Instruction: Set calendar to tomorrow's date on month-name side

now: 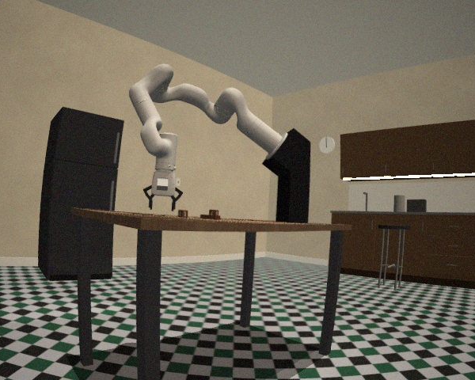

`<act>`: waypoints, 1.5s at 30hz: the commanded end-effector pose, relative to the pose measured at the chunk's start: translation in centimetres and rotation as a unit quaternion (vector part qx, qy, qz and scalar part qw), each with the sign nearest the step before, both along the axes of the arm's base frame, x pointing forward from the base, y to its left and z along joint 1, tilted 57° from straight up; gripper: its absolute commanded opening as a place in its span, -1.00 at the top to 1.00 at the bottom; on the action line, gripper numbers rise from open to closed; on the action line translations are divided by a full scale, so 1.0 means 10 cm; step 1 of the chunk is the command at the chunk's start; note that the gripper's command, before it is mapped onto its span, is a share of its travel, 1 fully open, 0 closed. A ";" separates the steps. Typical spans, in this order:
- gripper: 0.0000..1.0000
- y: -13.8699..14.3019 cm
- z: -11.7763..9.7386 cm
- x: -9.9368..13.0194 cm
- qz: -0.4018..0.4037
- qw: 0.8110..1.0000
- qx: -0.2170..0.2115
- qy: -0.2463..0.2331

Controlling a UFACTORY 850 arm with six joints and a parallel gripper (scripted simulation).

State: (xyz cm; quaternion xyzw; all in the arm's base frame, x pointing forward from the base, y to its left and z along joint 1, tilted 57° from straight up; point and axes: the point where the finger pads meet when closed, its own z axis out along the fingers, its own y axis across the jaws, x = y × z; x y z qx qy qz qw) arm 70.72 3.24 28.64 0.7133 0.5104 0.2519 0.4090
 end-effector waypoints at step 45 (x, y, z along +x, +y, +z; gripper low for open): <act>-1.00 0.02 0.03 -0.03 0.000 1.000 0.000 0.000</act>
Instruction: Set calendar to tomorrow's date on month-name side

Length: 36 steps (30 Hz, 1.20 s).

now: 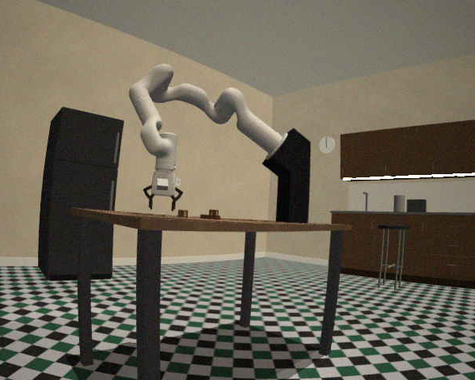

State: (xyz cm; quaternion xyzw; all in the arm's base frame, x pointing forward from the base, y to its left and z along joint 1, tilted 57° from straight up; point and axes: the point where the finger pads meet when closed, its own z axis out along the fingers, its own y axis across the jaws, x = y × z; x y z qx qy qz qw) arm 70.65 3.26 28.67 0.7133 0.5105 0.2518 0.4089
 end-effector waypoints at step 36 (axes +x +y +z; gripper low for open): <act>-1.00 0.20 0.32 -0.46 0.002 1.000 -0.002 0.000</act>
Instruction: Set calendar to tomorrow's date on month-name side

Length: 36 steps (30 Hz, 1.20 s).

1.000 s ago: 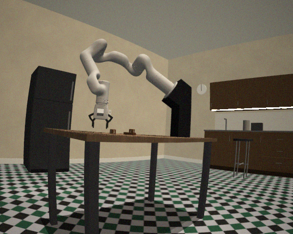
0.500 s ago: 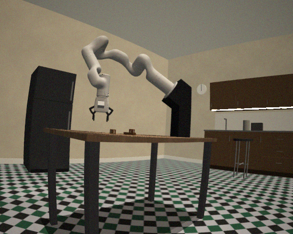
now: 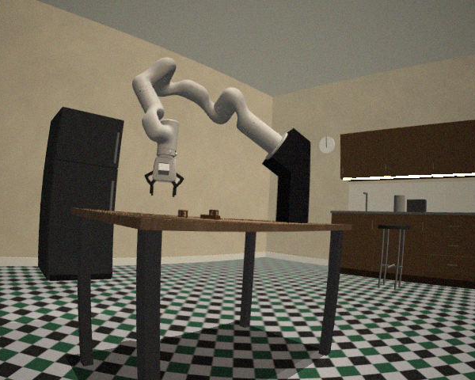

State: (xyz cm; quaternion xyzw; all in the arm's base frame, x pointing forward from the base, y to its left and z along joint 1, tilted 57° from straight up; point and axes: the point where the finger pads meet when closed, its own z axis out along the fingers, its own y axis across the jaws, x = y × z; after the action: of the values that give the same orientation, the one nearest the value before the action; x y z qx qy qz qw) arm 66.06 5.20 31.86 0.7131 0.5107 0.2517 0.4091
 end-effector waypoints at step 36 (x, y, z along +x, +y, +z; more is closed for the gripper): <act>-1.00 0.14 -0.16 -0.09 0.225 0.908 -0.324 0.137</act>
State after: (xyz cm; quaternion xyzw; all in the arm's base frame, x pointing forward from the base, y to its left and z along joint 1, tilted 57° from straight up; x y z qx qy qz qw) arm 65.17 6.51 30.29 0.4575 0.7462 0.0805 0.4770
